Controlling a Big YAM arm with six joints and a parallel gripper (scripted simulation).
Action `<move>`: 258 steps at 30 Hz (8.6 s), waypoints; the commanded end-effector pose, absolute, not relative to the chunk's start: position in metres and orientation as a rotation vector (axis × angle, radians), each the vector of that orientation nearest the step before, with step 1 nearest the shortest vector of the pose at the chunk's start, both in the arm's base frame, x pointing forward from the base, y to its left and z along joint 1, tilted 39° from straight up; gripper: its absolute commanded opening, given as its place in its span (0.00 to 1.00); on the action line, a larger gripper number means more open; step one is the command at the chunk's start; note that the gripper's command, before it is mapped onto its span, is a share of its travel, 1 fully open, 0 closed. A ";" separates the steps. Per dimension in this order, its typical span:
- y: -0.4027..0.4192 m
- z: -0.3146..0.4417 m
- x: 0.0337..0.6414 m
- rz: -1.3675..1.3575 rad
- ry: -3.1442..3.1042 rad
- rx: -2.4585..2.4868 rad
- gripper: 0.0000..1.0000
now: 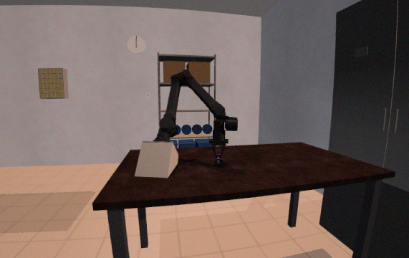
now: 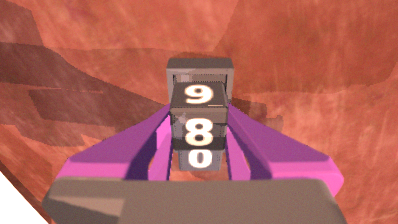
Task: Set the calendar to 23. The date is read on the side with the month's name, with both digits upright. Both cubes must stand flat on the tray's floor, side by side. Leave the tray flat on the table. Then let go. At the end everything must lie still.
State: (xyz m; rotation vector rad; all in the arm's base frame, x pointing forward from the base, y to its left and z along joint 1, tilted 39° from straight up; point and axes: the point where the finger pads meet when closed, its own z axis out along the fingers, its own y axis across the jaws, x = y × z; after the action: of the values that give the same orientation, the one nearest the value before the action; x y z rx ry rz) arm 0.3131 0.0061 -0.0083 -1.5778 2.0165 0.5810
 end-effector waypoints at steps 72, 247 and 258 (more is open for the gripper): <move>0.012 -0.020 0.319 0.583 2.018 -1.567 0.26; -0.103 0.125 0.308 0.498 2.008 -1.581 1.00; -0.106 0.128 0.306 0.509 2.005 -1.587 1.00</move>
State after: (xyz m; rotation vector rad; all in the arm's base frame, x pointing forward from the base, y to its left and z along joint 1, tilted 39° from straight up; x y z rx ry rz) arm 0.2929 -0.0913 0.1125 -1.5682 2.0233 0.5920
